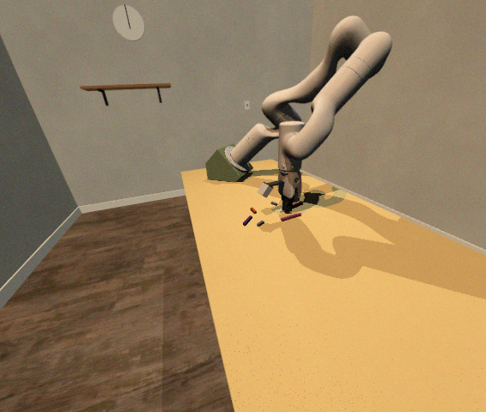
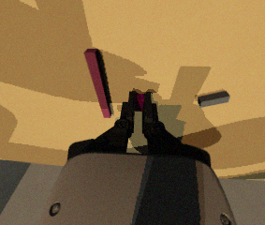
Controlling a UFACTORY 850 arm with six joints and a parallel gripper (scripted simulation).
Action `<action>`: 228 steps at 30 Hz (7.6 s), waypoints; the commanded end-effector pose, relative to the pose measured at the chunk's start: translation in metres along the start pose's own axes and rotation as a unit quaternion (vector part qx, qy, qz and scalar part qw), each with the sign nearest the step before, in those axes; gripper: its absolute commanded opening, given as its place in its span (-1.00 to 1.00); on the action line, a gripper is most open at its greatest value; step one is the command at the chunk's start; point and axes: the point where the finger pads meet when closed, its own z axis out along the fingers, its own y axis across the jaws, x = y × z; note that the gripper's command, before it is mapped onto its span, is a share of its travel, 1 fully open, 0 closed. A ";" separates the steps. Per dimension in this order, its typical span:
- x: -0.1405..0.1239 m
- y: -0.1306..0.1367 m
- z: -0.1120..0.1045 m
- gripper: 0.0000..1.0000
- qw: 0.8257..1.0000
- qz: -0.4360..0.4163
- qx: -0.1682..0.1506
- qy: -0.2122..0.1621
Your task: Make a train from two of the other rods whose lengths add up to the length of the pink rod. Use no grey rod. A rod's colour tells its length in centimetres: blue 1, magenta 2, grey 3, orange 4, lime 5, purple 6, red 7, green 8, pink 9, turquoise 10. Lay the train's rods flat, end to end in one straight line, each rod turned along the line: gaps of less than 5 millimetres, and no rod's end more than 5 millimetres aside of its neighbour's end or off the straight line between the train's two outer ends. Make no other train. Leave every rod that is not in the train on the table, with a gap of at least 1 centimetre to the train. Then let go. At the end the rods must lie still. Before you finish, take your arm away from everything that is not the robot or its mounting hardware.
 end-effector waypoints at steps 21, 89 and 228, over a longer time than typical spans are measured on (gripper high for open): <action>0.000 -0.001 0.005 -0.92 1.000 0.000 0.001 0.000; 0.000 0.000 -0.069 -0.51 1.000 0.000 0.001 0.000; -0.073 0.030 -0.009 -0.51 0.996 -0.094 0.001 0.000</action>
